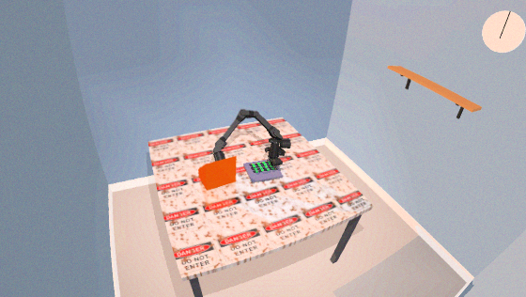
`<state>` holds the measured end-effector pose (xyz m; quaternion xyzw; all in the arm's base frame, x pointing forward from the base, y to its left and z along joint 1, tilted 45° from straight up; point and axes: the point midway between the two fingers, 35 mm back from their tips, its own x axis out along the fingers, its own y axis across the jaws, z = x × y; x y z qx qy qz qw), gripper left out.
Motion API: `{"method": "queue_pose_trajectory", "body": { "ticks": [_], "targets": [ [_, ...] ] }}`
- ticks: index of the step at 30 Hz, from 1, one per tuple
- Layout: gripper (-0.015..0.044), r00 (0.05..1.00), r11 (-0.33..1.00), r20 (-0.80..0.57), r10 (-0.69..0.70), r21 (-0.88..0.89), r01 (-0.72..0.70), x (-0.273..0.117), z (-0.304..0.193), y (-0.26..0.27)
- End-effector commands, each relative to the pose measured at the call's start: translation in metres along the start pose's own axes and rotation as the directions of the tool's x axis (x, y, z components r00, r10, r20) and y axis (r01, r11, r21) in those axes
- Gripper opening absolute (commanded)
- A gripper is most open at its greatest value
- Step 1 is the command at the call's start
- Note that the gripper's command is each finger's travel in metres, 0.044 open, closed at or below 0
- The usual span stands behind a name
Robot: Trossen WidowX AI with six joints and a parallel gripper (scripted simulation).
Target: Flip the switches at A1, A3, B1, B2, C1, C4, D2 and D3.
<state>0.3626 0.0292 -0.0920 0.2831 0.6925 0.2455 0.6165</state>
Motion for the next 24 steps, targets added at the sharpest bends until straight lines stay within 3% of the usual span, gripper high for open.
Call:
{"method": "queue_pose_trajectory", "body": {
  "ticks": [1,19,24],
  "targets": [
    [0.0,1.0,1.0,0.001,0.004,0.005,-0.004,0.001,0.0,0.001],
    [0.0,1.0,1.0,0.001,0.005,0.005,-0.005,0.003,0.0,0.001],
    [0.0,1.0,1.0,0.026,0.002,0.004,-0.002,-0.058,-0.002,0.0]
  ]
}}
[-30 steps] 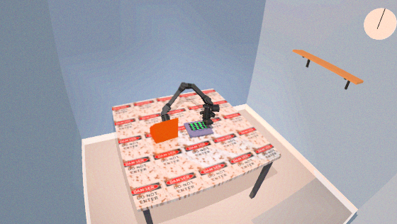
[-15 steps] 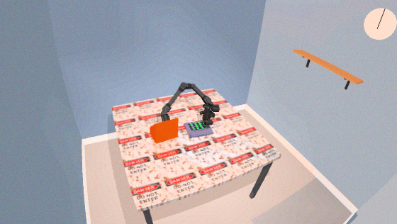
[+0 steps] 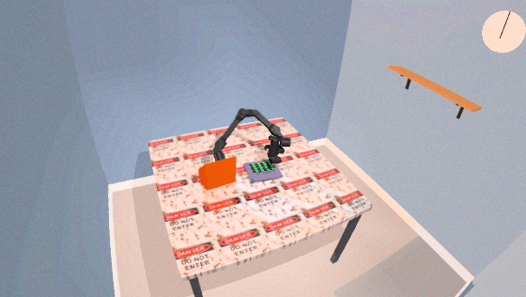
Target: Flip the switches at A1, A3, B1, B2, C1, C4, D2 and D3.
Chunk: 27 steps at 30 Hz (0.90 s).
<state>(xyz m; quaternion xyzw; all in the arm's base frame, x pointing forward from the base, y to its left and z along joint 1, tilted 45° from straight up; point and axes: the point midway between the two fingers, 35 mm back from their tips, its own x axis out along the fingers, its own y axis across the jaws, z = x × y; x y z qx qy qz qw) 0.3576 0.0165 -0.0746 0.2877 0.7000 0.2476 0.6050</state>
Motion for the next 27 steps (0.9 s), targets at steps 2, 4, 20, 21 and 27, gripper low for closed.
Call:
{"method": "queue_pose_trajectory", "body": {
  "ticks": [2,4,20,21,27],
  "targets": [
    [0.0,0.999,1.0,0.051,-0.008,-0.008,0.008,-0.041,0.004,-0.002],
    [0.0,0.999,1.0,0.051,-0.008,-0.008,0.008,-0.041,0.004,-0.002],
    [0.0,1.0,1.0,0.023,-0.005,-0.007,0.005,-0.003,-0.034,0.049],
    [0.0,1.0,1.0,0.023,-0.005,-0.007,0.005,-0.003,-0.034,0.049],
    [0.0,1.0,1.0,0.023,-0.004,-0.007,0.004,0.008,-0.034,0.05]
  ]
}}
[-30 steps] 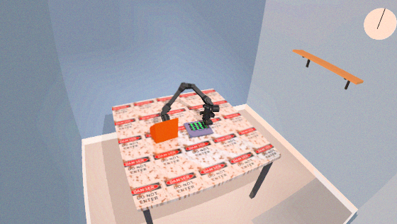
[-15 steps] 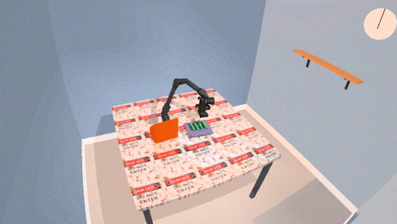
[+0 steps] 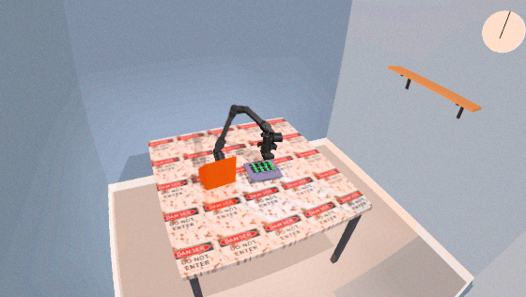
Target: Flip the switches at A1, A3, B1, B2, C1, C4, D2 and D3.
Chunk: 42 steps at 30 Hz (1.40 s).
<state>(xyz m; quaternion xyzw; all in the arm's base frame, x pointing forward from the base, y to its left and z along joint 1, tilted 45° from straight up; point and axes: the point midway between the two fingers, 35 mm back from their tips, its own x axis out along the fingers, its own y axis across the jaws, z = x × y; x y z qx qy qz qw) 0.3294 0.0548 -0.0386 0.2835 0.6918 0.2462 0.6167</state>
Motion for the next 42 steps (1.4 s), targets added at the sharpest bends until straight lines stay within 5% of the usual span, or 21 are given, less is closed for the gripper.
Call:
{"method": "queue_pose_trajectory", "body": {
  "ticks": [1,42],
  "targets": [
    [0.0,1.0,1.0,-0.002,0.004,0.007,-0.004,0.004,-0.001,0.0],
    [0.0,1.0,1.0,-0.002,0.005,0.007,-0.005,0.019,0.0,0.0]
  ]
}}
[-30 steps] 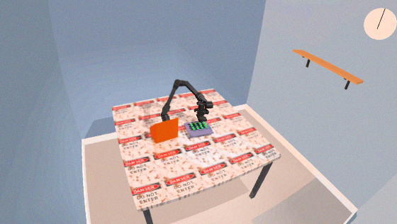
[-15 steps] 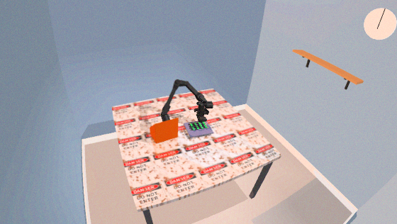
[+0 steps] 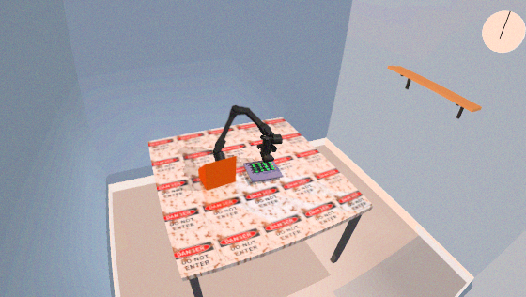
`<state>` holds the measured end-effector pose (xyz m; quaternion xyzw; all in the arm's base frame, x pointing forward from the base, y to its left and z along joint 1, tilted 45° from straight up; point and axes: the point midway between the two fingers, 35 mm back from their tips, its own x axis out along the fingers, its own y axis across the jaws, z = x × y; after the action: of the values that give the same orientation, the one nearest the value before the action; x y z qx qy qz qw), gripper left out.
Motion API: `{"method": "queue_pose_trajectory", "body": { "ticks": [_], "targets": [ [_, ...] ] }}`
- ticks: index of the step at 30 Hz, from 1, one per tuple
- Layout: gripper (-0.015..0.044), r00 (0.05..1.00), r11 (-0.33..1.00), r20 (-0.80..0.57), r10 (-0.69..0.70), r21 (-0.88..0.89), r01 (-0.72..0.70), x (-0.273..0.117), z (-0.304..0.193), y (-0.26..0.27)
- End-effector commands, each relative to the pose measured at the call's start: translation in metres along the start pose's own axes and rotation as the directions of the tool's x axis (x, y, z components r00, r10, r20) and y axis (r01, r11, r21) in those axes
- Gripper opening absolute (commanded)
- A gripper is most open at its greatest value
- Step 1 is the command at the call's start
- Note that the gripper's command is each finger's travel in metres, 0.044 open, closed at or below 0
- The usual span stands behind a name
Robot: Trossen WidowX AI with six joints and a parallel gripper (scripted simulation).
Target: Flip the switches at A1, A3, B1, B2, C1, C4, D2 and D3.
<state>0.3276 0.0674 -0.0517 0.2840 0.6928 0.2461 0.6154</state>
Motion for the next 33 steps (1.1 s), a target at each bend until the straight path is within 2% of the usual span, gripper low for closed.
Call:
{"method": "queue_pose_trajectory", "body": {
  "ticks": [1,27,33],
  "targets": [
    [0.0,1.0,1.0,0.001,0.004,0.005,-0.004,0.001,0.0,0.001],
    [0.0,1.0,1.0,0.001,0.005,0.005,-0.005,0.004,0.0,0.001],
    [0.0,1.0,1.0,0.027,0.002,0.006,-0.002,-0.061,-0.002,0.0]
  ]
}}
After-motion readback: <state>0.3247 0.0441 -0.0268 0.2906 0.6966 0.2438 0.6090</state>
